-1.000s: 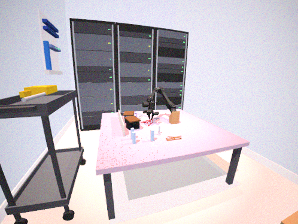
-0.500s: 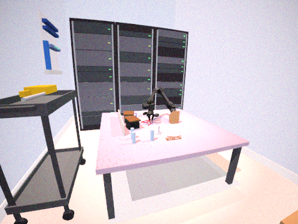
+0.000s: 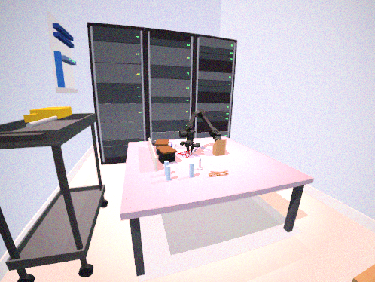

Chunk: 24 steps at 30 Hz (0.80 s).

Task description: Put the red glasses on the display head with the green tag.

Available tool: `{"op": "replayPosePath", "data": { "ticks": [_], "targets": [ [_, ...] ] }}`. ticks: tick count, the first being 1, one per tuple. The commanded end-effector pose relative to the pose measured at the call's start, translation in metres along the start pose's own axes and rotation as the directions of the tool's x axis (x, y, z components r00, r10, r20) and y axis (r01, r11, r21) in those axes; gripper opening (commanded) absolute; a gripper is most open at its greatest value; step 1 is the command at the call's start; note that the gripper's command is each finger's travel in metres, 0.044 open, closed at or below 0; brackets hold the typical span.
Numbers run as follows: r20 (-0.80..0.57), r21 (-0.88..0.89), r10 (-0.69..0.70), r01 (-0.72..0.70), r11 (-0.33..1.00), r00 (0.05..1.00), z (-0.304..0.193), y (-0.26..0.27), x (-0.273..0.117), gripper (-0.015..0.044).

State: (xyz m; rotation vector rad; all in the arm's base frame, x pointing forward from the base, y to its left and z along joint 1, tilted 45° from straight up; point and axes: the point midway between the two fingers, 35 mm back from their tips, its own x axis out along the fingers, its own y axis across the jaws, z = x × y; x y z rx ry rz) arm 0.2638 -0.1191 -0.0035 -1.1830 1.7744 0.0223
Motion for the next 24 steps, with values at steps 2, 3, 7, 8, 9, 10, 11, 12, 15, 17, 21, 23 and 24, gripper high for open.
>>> {"op": "replayPosePath", "data": {
  "ticks": [2,3,7,8,9,10,11,12,15,17,21,23,24],
  "targets": [
    [0.000,0.001,0.000,0.000,1.000,1.000,0.000,0.000,0.000,0.0080],
    [0.000,0.001,0.000,0.000,1.000,1.000,0.000,0.000,0.000,0.0073],
    [0.000,0.001,0.000,0.000,1.000,1.000,0.000,0.000,0.000,0.0047],
    [0.000,0.001,0.000,0.000,1.000,1.000,0.000,0.000,0.000,0.0040],
    [0.000,0.001,0.000,0.000,1.000,1.000,0.000,0.000,0.000,0.0033],
    [0.000,0.001,0.000,0.000,1.000,1.000,0.000,0.000,0.000,0.0027],
    [0.000,0.001,0.000,0.000,1.000,1.000,0.000,0.000,0.000,0.0020],
    [0.000,0.001,0.000,0.000,1.000,1.000,0.000,0.000,0.000,0.0013],
    [0.000,0.001,0.000,0.000,1.000,1.000,0.000,0.000,0.000,0.0000],
    [0.000,0.001,0.000,0.000,1.000,1.000,0.000,0.000,0.000,0.0000],
    [0.002,0.000,0.001,-0.001,1.000,1.000,0.001,0.000,-0.006,0.0000],
    [0.004,0.000,0.002,-0.002,1.000,1.000,0.003,-0.001,-0.014,0.0000],
    [0.005,0.000,0.003,-0.003,1.000,1.000,0.004,-0.001,-0.019,0.0000]
  ]
}}
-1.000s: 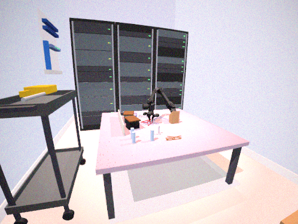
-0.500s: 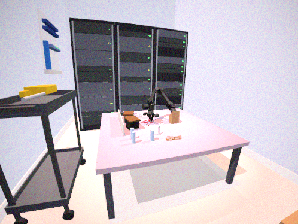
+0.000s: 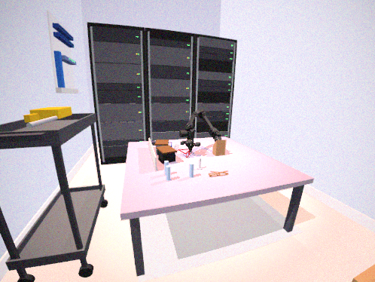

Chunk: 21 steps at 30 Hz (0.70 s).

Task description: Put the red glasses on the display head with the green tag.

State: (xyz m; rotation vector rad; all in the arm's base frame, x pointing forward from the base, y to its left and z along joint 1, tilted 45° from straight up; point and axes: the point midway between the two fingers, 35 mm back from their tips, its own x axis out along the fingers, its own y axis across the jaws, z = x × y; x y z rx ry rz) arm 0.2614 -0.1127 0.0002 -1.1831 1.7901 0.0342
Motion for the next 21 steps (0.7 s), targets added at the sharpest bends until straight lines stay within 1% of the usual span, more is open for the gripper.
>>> {"op": "replayPosePath", "data": {
  "ticks": [1,13,18,21],
  "targets": [
    [0.014,0.011,-0.008,0.007,1.000,1.000,0.005,-0.004,-0.018,0.0000],
    [0.010,0.007,-0.008,0.008,1.000,1.000,0.006,0.000,-0.091,0.0000],
    [0.009,-0.004,-0.008,0.008,1.000,1.000,0.006,0.002,-0.095,0.0000],
    [0.013,-0.049,-0.007,0.008,0.999,1.000,0.014,0.003,-0.097,0.0000]
  ]
}}
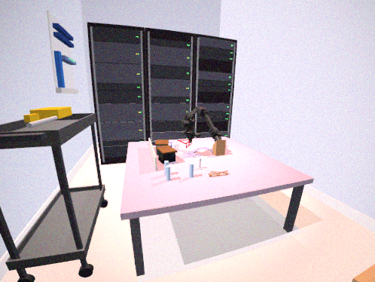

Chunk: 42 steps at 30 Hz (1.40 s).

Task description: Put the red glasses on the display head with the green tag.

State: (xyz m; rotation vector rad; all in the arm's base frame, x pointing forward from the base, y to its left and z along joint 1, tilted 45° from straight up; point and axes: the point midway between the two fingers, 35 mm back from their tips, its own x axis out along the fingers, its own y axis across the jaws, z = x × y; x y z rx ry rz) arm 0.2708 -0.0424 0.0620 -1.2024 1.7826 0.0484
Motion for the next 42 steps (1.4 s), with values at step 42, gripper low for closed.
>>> {"op": "replayPosePath", "data": {
  "ticks": [42],
  "targets": [
    [0.028,-0.974,0.014,0.024,0.227,1.000,0.195,0.130,-0.014,0.0000]
  ]
}}
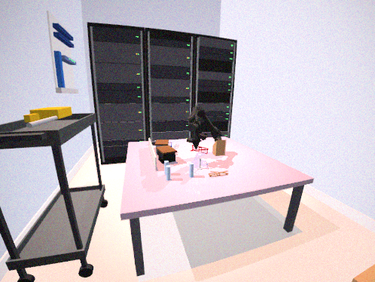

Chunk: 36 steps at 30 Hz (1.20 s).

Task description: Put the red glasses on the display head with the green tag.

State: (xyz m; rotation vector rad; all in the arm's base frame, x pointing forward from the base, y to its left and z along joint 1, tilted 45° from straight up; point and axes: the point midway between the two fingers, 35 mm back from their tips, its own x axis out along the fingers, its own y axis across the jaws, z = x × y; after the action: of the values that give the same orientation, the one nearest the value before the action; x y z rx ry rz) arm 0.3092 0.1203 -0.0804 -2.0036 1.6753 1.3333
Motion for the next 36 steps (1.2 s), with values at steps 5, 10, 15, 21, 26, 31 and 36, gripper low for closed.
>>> {"op": "replayPosePath", "data": {
  "ticks": [5,10,15,21,26,31,36],
  "targets": [
    [-0.003,-0.231,0.004,-0.005,0.973,1.000,0.043,-0.014,0.007,0.0000],
    [-0.005,-0.275,0.006,-0.007,0.961,1.000,0.051,-0.015,0.009,0.0000],
    [-0.005,-0.275,0.005,-0.007,0.961,1.000,0.051,-0.016,0.024,0.0000],
    [-0.007,-0.275,0.006,-0.008,0.961,1.000,0.050,-0.016,0.060,0.0000],
    [-0.008,-0.275,0.006,-0.008,0.962,1.000,0.050,-0.015,0.069,0.0000],
    [-0.007,-0.275,0.007,-0.008,0.961,1.000,0.052,-0.012,0.069,0.0000],
    [-0.007,-0.275,0.007,-0.008,0.961,1.000,0.056,-0.007,0.069,0.0000]
  ]
}}
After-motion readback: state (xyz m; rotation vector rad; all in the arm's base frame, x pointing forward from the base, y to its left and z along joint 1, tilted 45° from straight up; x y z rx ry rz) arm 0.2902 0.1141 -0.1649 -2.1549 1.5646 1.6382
